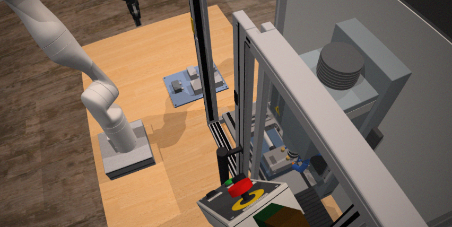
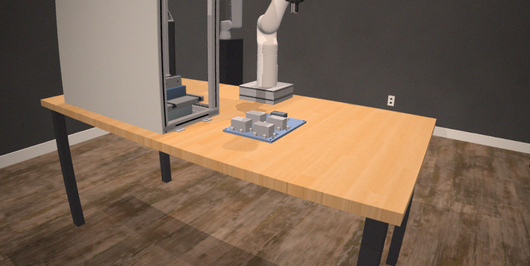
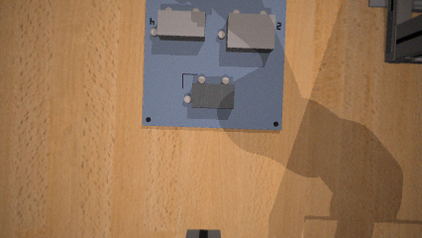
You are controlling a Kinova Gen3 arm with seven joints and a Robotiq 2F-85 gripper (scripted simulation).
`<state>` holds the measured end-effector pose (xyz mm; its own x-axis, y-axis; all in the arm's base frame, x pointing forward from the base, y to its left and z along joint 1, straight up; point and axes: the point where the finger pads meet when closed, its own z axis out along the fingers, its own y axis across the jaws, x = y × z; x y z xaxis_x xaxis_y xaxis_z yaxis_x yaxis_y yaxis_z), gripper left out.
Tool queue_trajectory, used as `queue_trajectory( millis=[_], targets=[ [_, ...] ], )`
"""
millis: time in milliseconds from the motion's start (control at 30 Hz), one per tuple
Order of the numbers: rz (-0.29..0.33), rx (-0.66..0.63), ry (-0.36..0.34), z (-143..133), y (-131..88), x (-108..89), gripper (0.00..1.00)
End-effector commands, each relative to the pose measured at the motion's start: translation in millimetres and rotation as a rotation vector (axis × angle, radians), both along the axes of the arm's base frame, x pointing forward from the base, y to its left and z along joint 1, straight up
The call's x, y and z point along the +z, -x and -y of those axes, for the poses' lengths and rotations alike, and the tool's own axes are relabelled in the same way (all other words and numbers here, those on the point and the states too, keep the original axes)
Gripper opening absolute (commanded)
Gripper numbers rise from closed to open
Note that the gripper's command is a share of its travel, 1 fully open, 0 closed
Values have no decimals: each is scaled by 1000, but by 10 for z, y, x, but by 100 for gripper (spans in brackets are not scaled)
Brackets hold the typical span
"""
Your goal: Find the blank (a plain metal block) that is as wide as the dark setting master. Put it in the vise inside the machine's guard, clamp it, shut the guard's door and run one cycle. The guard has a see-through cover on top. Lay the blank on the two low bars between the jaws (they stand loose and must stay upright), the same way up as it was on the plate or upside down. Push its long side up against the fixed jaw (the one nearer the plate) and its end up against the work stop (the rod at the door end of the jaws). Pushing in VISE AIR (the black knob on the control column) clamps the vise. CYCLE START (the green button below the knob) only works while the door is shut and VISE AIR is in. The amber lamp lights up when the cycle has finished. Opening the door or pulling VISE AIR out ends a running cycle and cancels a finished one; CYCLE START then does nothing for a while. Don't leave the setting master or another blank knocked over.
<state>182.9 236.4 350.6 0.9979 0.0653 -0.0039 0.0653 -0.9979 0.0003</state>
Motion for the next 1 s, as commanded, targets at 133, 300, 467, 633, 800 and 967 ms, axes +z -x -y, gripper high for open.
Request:
queue_trajectory(
  millis=[133,300,467,633,800,967],
  targets=[
    [5,-10,-4,-344,-27,-89,10],
    [8,-14,-6,-576,-39,-150,10],
    [8,-14,-6,-576,-39,-150,10],
    [4,-4,-3,-586,-15,-157,10],
    [8,-14,-6,-696,-45,-182,10],
    [8,-14,-6,-696,-45,-182,10]
  ],
)
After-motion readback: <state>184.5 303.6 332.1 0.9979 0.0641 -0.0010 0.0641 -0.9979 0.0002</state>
